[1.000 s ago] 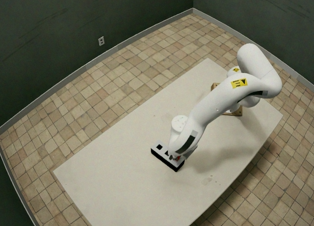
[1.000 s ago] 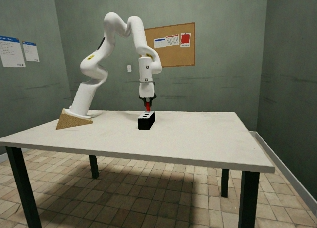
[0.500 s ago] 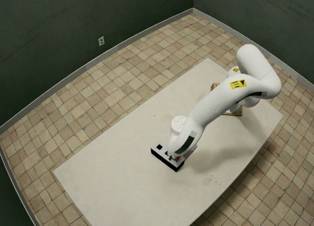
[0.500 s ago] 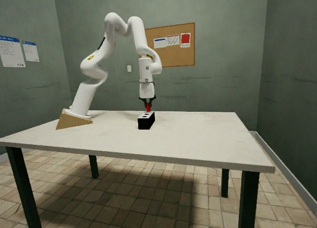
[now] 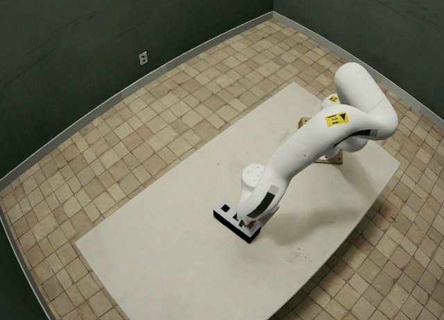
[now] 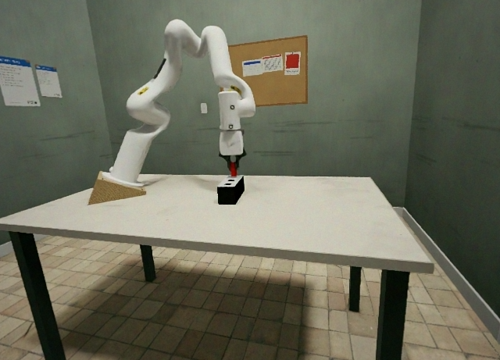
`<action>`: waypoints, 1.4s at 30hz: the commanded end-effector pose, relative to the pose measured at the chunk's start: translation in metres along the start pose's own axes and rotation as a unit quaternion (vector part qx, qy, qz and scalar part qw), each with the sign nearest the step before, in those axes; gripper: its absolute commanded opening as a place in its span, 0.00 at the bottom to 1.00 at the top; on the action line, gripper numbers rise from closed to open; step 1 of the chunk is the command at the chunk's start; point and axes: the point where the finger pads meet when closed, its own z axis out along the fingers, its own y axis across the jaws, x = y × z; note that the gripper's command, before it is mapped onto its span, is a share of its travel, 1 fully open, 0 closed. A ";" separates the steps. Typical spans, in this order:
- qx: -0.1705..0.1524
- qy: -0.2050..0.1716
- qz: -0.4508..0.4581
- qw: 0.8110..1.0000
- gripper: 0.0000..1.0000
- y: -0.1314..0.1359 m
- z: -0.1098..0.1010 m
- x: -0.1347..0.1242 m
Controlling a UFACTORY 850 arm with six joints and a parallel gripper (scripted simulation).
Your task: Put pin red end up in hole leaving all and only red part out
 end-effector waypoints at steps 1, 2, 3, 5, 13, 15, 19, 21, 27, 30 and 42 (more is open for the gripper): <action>-0.001 0.000 0.000 1.000 0.00 0.001 -0.001 0.000; -0.001 0.000 0.000 1.000 0.00 0.001 -0.001 0.000; -0.001 0.000 0.000 1.000 0.00 0.001 -0.001 0.000; -0.001 0.000 0.000 1.000 0.00 0.001 -0.001 0.000; -0.001 0.000 0.000 1.000 0.00 0.002 0.003 0.000; -0.001 0.000 0.000 1.000 0.00 0.002 0.003 0.000; -0.001 0.000 0.000 1.000 0.00 0.002 0.003 0.000; -0.001 0.000 0.000 1.000 0.00 0.002 0.003 0.000; -0.001 0.000 0.000 1.000 0.00 0.001 0.004 0.000; -0.001 0.000 0.000 1.000 0.00 0.001 0.004 0.000; -0.001 0.000 0.000 1.000 0.00 0.001 0.008 -0.001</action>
